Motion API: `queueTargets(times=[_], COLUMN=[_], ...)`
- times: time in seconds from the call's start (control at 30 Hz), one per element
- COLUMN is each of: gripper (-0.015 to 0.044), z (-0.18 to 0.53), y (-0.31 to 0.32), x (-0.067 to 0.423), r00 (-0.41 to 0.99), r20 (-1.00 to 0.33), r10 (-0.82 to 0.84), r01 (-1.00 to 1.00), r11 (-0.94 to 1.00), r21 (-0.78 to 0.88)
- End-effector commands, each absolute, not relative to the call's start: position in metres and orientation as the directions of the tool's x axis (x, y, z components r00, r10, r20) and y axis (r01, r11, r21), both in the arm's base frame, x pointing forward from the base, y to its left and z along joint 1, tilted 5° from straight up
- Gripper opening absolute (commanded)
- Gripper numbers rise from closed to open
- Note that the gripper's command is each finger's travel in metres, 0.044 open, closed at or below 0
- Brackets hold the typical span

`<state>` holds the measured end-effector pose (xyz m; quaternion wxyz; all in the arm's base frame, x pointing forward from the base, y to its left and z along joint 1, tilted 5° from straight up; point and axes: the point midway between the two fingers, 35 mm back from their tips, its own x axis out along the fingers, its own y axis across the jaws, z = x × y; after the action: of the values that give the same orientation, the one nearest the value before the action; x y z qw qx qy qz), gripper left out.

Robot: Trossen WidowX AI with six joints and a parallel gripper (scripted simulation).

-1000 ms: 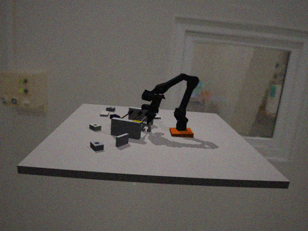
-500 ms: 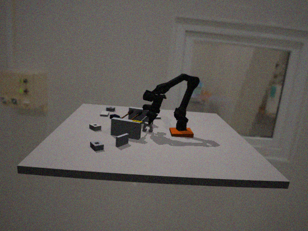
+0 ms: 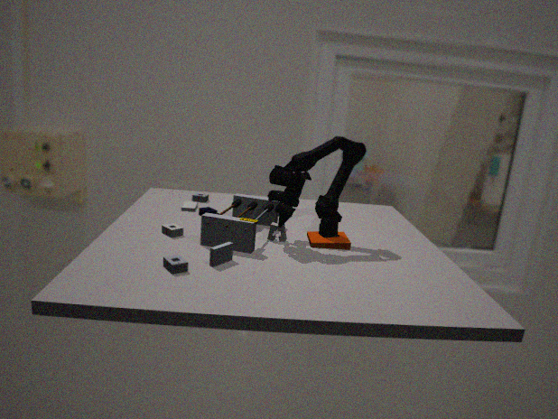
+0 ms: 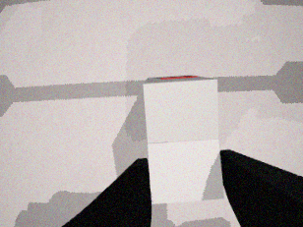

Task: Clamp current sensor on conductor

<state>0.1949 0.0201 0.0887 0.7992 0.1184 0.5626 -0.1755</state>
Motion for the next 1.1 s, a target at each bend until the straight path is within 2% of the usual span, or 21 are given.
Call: queueTargets(times=[0.0, 0.17, 0.33, 0.5, 0.6, 0.63, 0.7, 0.87, 1.07], gripper=[0.0157, 0.0279, 0.0279, 0.0279, 0.0279, 0.0305, 0.032, 0.032, 0.032], z=[0.089, 0.089, 0.091, 0.137, 0.139, 0.139, 0.14, 0.142, 0.145], y=[0.02, 0.02, 0.021, 0.029, 0.029, 0.029, 0.029, 0.026, 0.021], x=[0.195, 0.195, 0.195, 0.175, 0.174, 0.174, 0.176, 0.184, 0.194], r00=[0.306, 0.306, 0.306, 0.308, 0.308, 0.306, 0.29, 0.226, 0.154], r20=[-0.941, -0.941, -0.941, -0.939, -0.939, -0.94, -0.946, -0.965, -0.983], r10=[-0.146, -0.146, -0.146, -0.15, -0.151, -0.15, -0.147, -0.129, -0.097], r01=[0.411, 0.411, 0.411, 0.417, 0.417, 0.406, 0.311, -0.093, -0.559], r11=[0.911, 0.911, 0.911, 0.909, 0.909, 0.914, 0.949, 0.984, 0.812], r21=[-0.008, -0.008, -0.008, -0.009, -0.009, -0.014, -0.052, -0.153, -0.167])
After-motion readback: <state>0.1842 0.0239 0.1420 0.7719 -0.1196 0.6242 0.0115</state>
